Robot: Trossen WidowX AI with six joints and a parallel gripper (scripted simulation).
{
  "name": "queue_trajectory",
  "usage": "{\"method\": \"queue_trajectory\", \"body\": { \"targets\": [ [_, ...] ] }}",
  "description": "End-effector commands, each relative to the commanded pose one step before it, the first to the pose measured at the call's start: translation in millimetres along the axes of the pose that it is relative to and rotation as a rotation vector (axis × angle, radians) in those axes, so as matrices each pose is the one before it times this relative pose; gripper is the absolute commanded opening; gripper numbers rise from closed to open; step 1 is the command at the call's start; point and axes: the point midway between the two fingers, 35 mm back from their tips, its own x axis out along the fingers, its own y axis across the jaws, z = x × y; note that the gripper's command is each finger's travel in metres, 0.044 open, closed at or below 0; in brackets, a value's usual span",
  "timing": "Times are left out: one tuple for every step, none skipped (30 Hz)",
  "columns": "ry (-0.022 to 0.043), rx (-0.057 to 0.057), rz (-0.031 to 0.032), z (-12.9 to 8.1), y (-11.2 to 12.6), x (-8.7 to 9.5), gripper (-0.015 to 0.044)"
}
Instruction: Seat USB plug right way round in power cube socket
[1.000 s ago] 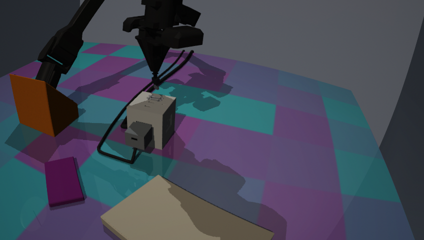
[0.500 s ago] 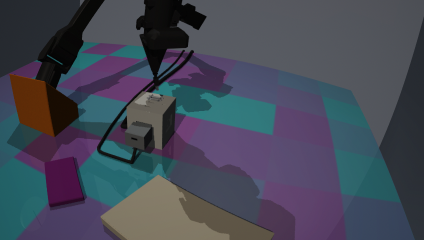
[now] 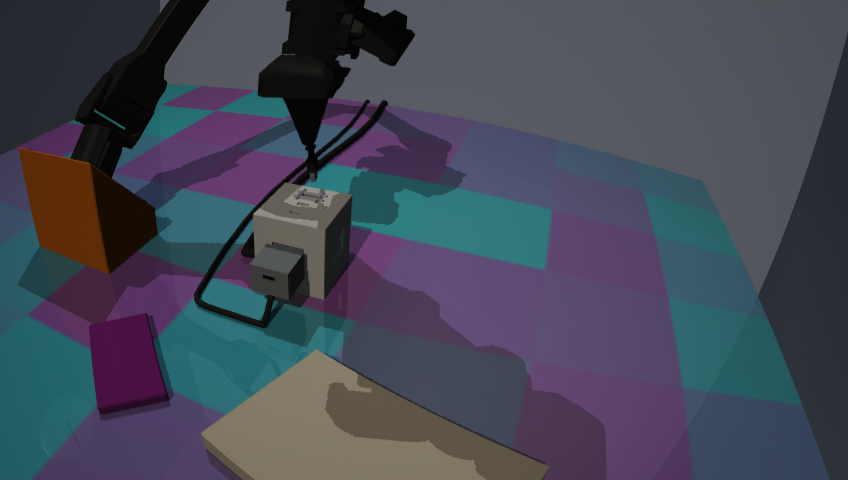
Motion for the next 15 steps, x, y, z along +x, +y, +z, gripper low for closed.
{"method": "queue_trajectory", "body": {
  "targets": [
    [0.00011, 0.0987, -0.00055, -0.24, -0.21, 0.13, 0.0],
    [0.0, 0.0262, 0.0, 0.0, 0.0, 0.0, 0.0],
    [0.0, 0.0262, 0.0, 0.0, 0.0, 0.0, 0.0],
    [0.0, 0.0262, 0.0, 0.0, 0.0, 0.0, 0.0],
    [0.0, 0.0262, 0.0, 0.0, 0.0, 0.0, 0.0],
    [0.0, 0.0262, 0.0, 0.0, 0.0, 0.0, 0.0],
    [0.0, 0.0262, 0.0, 0.0, 0.0, 0.0, 0.0],
    [0.0, 0.0262, 0.0, 0.0, 0.0, 0.0, 0.0],
    [0.0, 0.0262, 0.0, 0.0, 0.0, 0.0, 0.0],
    [0.0, 0.0262, 0.0, 0.0, 0.0, 0.0, 0.0],
    [0.0, 0.0262, 0.0, 0.0, 0.0, 0.0, 0.0],
    [0.0, 0.0262, 0.0, 0.0, 0.0, 0.0, 0.0],
    [0.0, 0.0262, 0.0, 0.0, 0.0, 0.0, 0.0],
    [0.0, 0.0262, 0.0, 0.0, 0.0, 0.0, 0.0],
    [0.0, 0.0262, 0.0, 0.0, 0.0, 0.0, 0.0]
  ]
}}
